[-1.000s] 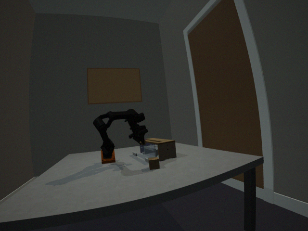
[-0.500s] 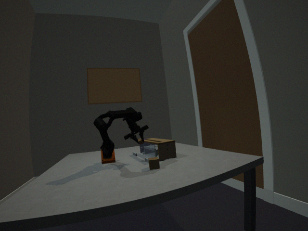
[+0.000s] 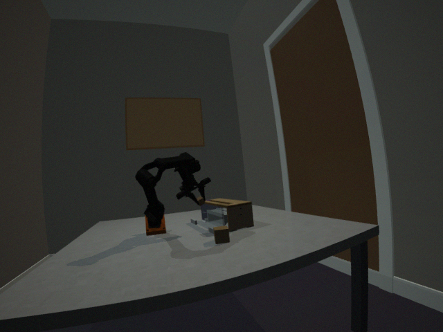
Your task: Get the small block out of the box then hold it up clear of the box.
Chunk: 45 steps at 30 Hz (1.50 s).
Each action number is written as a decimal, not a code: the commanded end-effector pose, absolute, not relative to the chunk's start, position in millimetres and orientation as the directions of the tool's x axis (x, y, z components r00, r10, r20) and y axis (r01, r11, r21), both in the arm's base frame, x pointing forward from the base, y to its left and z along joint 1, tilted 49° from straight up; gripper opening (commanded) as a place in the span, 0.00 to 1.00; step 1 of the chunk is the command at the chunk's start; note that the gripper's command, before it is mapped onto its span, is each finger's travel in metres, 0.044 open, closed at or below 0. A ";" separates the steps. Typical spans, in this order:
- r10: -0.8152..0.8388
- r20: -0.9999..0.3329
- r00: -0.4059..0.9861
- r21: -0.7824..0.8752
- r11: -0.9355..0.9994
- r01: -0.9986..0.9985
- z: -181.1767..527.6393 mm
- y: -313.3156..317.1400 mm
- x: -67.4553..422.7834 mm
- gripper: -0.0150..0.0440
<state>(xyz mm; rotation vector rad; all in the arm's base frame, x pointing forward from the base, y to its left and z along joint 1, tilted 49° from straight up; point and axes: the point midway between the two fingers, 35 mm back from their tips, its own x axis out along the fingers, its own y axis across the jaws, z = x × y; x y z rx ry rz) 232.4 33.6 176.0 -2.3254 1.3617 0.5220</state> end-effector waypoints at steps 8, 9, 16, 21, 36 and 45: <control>-0.741 -0.461 0.489 0.262 -0.640 -0.722 182.5 41.3 227.3 0.25; -0.741 -0.458 0.492 0.299 -0.649 -0.700 183.1 42.0 226.8 0.25; -0.741 -0.433 0.514 0.539 -0.670 -0.511 187.4 46.6 223.3 0.25; -0.740 -0.420 0.526 0.644 -0.651 -0.402 189.6 49.0 221.6 0.25; -0.740 -0.420 0.526 0.644 -0.651 -0.402 189.6 49.0 221.6 0.25; -0.740 -0.420 0.526 0.644 -0.651 -0.402 189.6 49.0 221.6 0.25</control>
